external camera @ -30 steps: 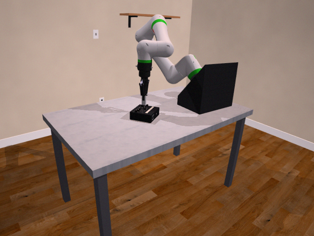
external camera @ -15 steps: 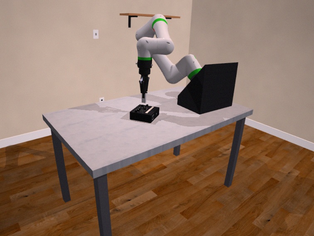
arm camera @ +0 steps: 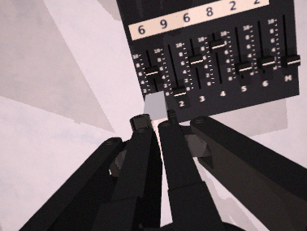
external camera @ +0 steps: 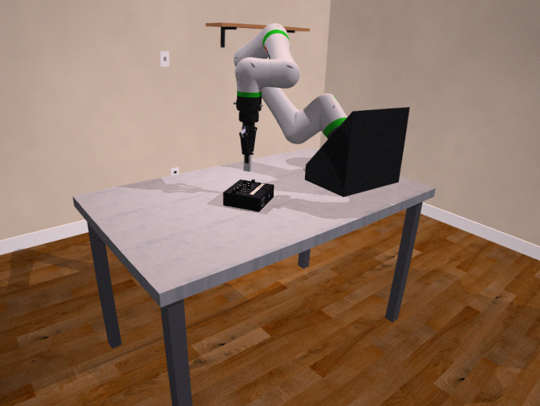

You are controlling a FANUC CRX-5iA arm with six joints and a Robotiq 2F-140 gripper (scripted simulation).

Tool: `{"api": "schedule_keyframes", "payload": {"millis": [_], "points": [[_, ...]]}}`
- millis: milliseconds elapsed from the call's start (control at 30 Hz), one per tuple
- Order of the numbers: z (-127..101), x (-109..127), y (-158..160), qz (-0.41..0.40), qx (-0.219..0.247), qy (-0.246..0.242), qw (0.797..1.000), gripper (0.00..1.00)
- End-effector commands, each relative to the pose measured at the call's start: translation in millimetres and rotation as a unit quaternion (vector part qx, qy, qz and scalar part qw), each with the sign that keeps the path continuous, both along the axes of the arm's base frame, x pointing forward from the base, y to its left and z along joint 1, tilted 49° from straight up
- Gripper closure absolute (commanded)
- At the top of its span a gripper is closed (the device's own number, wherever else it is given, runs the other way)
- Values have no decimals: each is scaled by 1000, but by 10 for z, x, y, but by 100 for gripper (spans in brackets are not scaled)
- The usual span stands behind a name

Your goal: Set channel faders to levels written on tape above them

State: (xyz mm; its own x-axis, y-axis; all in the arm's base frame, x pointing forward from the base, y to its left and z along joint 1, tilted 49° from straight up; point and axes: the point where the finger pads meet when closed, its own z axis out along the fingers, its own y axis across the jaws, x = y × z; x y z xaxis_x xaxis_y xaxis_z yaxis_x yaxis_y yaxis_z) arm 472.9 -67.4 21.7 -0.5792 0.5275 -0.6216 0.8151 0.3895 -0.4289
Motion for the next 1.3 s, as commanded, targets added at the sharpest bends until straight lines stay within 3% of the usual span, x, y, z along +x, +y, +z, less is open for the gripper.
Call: {"api": "schedule_keyframes", "payload": {"millis": [0,300,500,1267], "points": [[1,1,3,0,0,0,1000,100],[5,26,-3,0,0,0,1000,100],[50,322,-101,0,-1,0,1000,100],[51,325,-103,0,-1,0,1000,100]]}}
